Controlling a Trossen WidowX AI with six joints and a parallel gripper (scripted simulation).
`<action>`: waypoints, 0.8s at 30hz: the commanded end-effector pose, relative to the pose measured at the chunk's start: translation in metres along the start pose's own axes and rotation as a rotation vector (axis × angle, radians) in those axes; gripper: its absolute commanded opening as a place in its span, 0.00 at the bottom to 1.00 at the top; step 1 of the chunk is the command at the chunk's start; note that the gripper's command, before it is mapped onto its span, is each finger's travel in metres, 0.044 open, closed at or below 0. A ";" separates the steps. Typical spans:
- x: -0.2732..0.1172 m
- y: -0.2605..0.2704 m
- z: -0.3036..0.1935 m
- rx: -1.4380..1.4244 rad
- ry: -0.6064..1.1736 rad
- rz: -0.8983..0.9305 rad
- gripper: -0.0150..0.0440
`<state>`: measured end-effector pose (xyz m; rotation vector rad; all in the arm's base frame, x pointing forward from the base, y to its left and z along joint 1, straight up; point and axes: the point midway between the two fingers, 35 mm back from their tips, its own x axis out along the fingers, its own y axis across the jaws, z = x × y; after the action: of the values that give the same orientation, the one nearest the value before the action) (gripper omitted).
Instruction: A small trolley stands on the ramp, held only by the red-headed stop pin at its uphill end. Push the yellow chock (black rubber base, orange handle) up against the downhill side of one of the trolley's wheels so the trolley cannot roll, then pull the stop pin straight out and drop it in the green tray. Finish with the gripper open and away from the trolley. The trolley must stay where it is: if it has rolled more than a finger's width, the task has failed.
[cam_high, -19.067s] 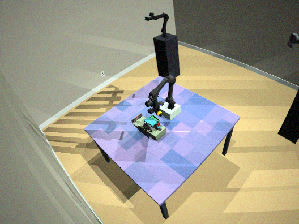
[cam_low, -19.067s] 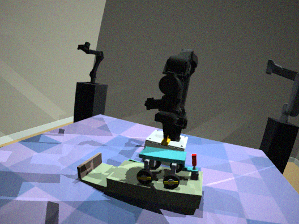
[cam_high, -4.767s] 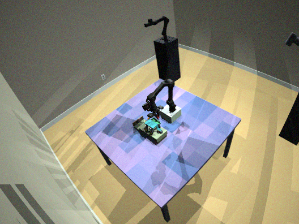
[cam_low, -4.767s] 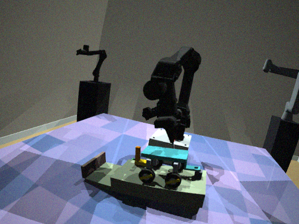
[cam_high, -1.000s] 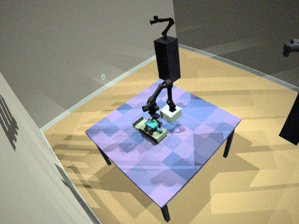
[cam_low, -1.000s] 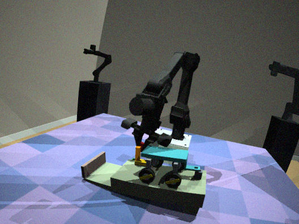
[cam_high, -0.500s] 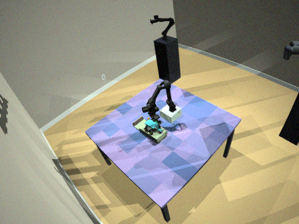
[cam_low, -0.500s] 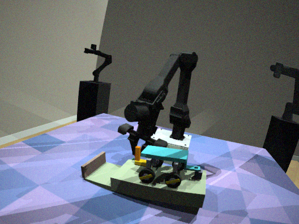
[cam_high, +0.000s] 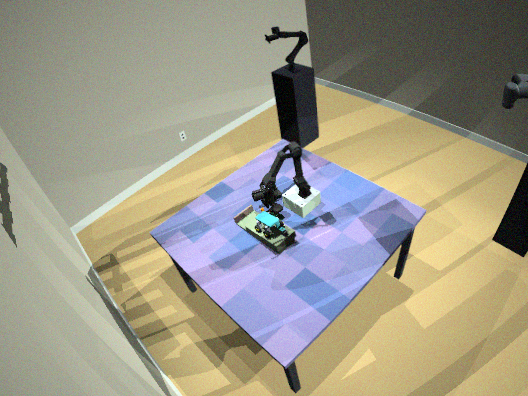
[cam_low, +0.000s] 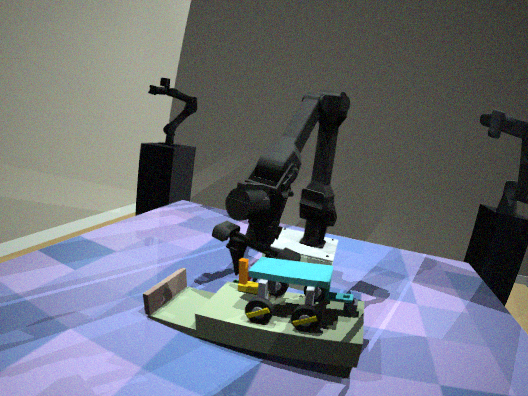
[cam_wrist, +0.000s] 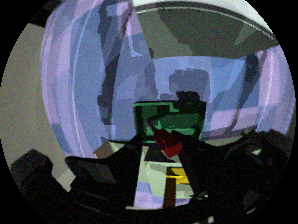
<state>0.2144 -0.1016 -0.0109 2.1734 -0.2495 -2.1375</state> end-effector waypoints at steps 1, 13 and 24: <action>0.001 -0.002 0.000 0.004 -0.002 0.006 0.58; 0.004 -0.012 0.000 0.004 -0.002 0.005 0.58; 0.007 -0.020 0.000 0.004 -0.002 0.004 0.58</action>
<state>0.2166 -0.0839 -0.0194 2.1745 -0.2473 -2.1386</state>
